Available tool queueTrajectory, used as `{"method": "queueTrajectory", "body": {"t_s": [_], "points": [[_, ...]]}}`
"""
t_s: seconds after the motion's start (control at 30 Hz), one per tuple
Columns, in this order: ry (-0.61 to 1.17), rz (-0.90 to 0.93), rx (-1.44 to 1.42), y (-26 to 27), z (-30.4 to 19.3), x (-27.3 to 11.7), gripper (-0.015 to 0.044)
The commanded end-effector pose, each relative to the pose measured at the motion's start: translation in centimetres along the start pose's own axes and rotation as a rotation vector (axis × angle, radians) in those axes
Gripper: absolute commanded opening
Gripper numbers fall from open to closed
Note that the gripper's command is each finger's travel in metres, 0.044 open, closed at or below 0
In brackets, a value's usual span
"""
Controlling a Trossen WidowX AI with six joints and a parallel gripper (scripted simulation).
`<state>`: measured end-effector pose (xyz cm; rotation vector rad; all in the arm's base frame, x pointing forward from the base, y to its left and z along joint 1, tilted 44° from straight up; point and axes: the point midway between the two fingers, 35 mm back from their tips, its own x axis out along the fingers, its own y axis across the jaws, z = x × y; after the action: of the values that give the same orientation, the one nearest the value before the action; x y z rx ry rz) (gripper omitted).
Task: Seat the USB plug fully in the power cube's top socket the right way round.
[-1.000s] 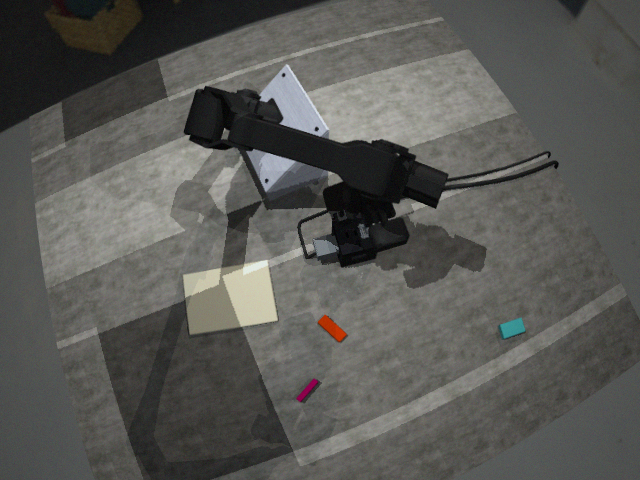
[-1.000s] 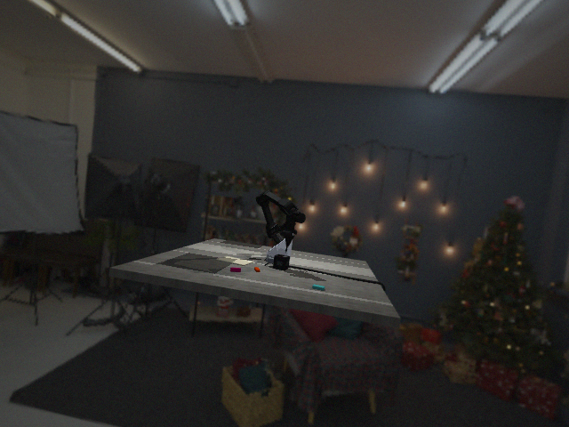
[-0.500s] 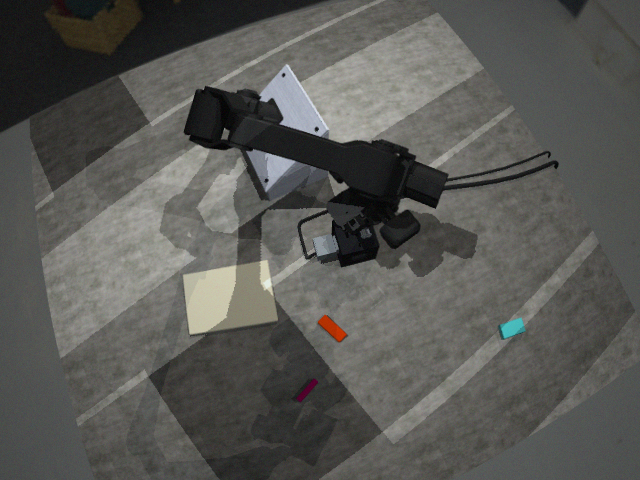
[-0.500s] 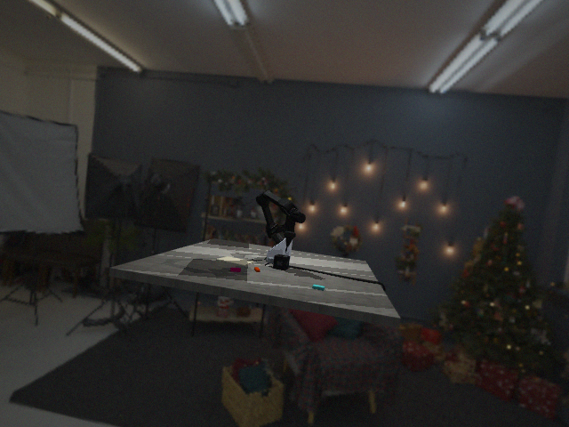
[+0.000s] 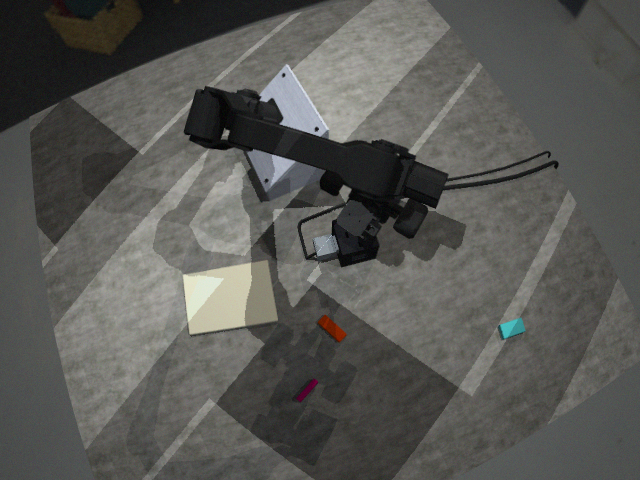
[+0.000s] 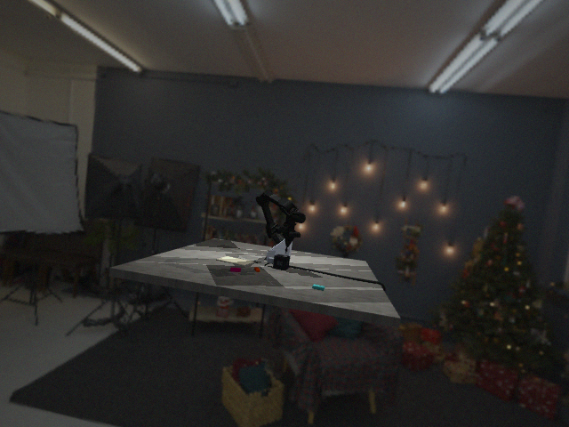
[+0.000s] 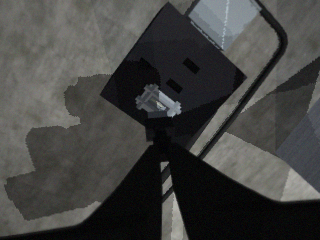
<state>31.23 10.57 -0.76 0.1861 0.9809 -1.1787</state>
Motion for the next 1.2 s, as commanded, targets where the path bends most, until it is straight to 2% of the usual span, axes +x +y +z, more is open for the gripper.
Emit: {"method": "queueTrajectory", "body": {"t_s": [0.0, 1.17], "points": [[0.001, 0.000, -0.115, -0.01, -0.02, 0.03, 0.0000], [0.001, 0.000, -1.032, -0.01, -0.02, 0.02, 0.0000]]}}
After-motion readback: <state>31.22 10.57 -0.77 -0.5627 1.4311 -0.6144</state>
